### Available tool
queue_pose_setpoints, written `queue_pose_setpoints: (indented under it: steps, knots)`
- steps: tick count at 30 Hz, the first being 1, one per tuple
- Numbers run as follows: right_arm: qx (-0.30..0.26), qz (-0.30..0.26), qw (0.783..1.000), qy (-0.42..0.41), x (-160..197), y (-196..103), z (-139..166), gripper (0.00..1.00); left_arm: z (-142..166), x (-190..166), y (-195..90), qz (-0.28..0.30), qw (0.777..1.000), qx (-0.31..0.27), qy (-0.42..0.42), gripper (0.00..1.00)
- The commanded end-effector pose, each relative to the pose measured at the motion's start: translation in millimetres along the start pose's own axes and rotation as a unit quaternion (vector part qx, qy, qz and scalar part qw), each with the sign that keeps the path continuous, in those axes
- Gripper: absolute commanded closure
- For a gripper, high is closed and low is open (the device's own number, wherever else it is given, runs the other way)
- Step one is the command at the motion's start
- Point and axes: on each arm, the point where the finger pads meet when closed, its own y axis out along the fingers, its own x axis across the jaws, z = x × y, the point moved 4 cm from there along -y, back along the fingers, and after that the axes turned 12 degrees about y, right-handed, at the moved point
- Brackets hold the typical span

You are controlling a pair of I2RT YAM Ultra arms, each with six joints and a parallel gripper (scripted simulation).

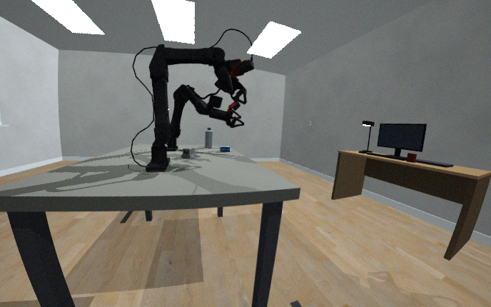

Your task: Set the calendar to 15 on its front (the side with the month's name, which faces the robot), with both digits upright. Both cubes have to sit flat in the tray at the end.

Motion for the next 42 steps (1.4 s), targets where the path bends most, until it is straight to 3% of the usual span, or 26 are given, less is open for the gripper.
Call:
queue_pose_setpoints:
  steps: [1,18,22,28,32,34,42]
  knots:
    - [-0.004,-0.004,1.0,0.005,-0.6,-2.6,-2.7,0.0,-5.1,4.3,-1.1,-0.003,1.0,-0.005,-0.007,0.0]
    - [-0.004,-0.004,1.0,0.005,-0.6,-2.6,-2.7,0.0,-5.1,4.3,-1.1,-0.003,1.0,-0.005,-0.007,0.0]
    - [-0.016,-0.037,0.998,0.057,7.9,-5.2,-11.9,0.0,-5.1,4.3,-1.1,-0.003,1.0,-0.005,-0.007,0.0]
    - [-0.025,-0.207,0.977,0.039,63.4,-56.2,-9.5,0.0,-5.1,4.3,-1.1,-0.003,1.0,-0.005,-0.007,0.0]
    - [-0.029,-0.305,0.952,0.021,90.3,-97.2,-1.2,0.0,-5.1,4.3,-1.1,-0.003,1.0,-0.005,-0.007,0.0]
    - [-0.029,-0.305,0.952,0.021,90.3,-97.2,-1.2,0.0,-5.1,4.3,-1.1,-0.003,1.0,-0.005,-0.007,0.0]
    - [-0.033,-0.503,0.863,-0.043,124.9,-198.4,25.6,0.0,-5.1,4.3,-1.1,-0.003,1.0,-0.005,-0.007,0.0]
